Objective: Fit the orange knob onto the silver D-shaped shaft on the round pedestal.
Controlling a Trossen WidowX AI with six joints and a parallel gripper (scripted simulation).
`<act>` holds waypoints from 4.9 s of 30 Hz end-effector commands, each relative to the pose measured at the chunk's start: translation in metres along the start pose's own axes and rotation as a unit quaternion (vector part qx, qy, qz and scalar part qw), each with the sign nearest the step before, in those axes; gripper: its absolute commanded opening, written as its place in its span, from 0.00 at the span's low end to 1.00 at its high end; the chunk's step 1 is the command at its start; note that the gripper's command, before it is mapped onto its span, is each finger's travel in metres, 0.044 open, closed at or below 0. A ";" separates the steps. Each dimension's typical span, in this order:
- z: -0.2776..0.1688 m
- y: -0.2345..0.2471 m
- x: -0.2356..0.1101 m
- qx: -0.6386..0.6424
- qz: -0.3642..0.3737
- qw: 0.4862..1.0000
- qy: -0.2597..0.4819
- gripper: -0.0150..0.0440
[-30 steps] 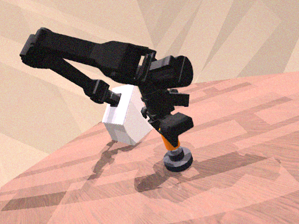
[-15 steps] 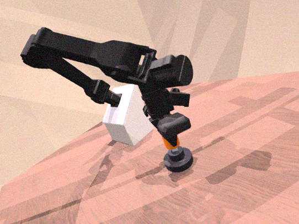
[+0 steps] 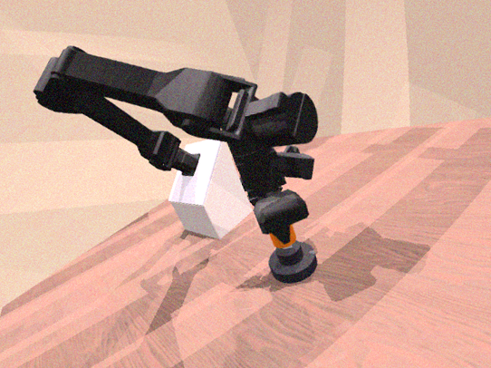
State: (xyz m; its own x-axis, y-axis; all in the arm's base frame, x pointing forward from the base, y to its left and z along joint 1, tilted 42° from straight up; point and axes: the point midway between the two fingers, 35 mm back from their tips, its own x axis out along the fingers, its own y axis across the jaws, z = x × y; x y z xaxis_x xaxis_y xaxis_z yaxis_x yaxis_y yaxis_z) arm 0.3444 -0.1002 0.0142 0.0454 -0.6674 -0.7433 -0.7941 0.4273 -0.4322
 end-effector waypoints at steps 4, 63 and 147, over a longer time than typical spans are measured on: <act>0.002 0.001 -0.003 0.004 -0.001 1.000 -0.001 0.25; 0.001 0.001 -0.001 0.108 -0.001 0.994 -0.001 0.25; 0.000 0.002 -0.005 0.312 -0.001 0.950 -0.001 0.25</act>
State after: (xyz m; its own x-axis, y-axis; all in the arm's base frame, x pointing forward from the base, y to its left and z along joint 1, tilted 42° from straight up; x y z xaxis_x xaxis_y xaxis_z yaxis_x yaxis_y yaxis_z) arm 0.3409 -0.0961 0.0142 0.0436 -0.6676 -0.7432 -0.3465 0.6876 -0.6380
